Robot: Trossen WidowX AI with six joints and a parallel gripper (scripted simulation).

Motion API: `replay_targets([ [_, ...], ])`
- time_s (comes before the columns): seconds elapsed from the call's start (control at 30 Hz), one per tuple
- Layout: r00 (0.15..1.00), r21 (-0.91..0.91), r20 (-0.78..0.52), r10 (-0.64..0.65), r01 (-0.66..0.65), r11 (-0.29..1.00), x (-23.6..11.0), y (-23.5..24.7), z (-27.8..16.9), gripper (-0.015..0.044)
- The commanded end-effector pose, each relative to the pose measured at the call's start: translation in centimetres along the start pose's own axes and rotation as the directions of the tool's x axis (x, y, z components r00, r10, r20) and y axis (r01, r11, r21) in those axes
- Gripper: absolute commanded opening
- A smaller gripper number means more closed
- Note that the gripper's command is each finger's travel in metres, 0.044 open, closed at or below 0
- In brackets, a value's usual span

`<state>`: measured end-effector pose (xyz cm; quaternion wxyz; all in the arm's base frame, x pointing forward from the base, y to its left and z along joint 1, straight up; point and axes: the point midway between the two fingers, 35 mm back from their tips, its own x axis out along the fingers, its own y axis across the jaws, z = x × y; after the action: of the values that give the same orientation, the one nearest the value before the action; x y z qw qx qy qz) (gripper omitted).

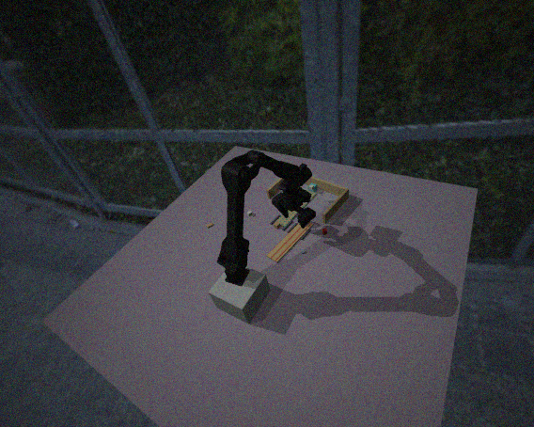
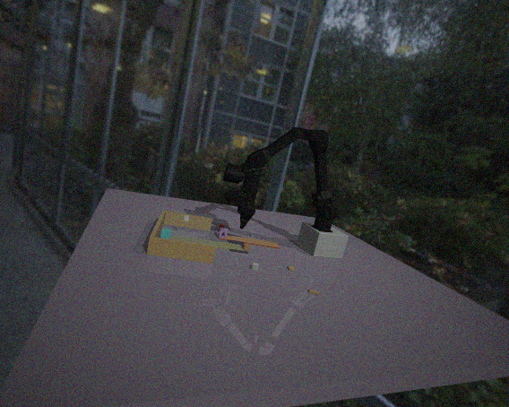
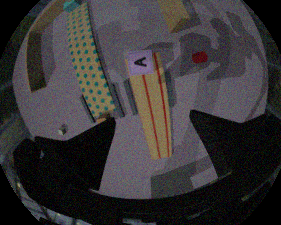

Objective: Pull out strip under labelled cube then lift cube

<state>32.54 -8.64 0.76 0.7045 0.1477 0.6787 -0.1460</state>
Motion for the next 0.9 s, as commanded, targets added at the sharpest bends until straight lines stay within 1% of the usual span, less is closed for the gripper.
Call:
replay_targets([
  [0.0,1.000,0.000,-0.002,-0.002,0.002,1.000,-0.1,0.2,1.6,0.0440],
  [0.5,1.000,0.000,0.002,-0.001,0.001,1.000,-0.5,0.8,6.2,0.0440],
  [0.73,1.000,0.000,0.002,-0.001,0.001,1.000,0.4,0.8,6.3,0.0256],
  [0.87,1.000,0.000,0.002,-0.001,0.001,1.000,1.0,0.8,6.3,0.0250],
])
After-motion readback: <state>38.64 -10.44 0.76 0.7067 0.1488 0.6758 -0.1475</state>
